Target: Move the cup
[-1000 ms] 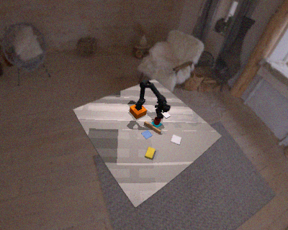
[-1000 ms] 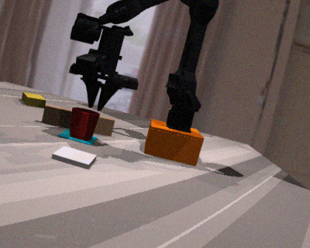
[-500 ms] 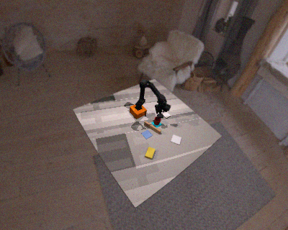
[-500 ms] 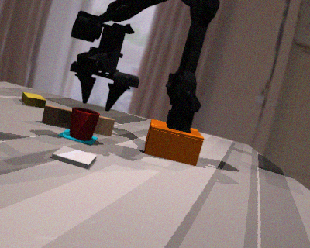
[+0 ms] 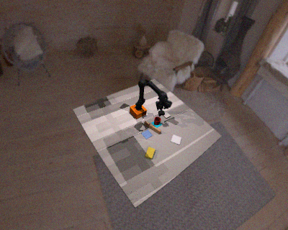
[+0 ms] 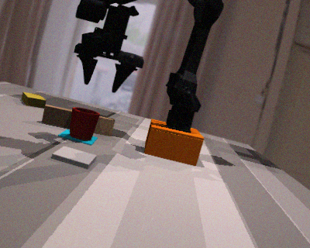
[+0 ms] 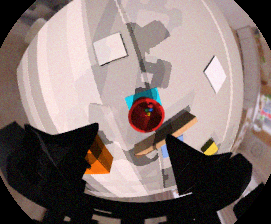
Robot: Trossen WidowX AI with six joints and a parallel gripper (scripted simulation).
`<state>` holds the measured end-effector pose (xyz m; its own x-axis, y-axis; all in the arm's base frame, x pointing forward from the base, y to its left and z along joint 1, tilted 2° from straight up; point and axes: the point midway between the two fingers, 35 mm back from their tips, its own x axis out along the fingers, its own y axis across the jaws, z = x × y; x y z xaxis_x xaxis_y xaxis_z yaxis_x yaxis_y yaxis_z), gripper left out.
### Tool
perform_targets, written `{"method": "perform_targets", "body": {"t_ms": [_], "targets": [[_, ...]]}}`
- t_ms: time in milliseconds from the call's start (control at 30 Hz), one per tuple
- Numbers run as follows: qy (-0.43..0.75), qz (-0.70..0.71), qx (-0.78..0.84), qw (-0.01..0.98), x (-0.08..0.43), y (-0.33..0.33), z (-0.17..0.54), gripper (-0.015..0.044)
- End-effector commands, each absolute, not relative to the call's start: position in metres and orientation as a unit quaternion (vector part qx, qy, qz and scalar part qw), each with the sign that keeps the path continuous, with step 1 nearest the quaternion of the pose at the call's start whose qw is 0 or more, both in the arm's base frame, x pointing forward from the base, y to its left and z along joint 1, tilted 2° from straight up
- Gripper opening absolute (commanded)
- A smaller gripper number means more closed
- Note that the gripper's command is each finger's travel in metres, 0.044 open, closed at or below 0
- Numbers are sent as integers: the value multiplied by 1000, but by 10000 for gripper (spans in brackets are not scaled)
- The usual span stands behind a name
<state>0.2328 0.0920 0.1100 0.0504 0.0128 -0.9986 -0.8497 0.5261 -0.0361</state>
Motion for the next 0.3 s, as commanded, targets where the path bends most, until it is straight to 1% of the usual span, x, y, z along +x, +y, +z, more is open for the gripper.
{"method": "perform_targets", "body": {"t_ms": [0,267], "targets": [[599,336,-349,637,232,92,124,440],[598,339,-349,637,232,93,120,440]]}}
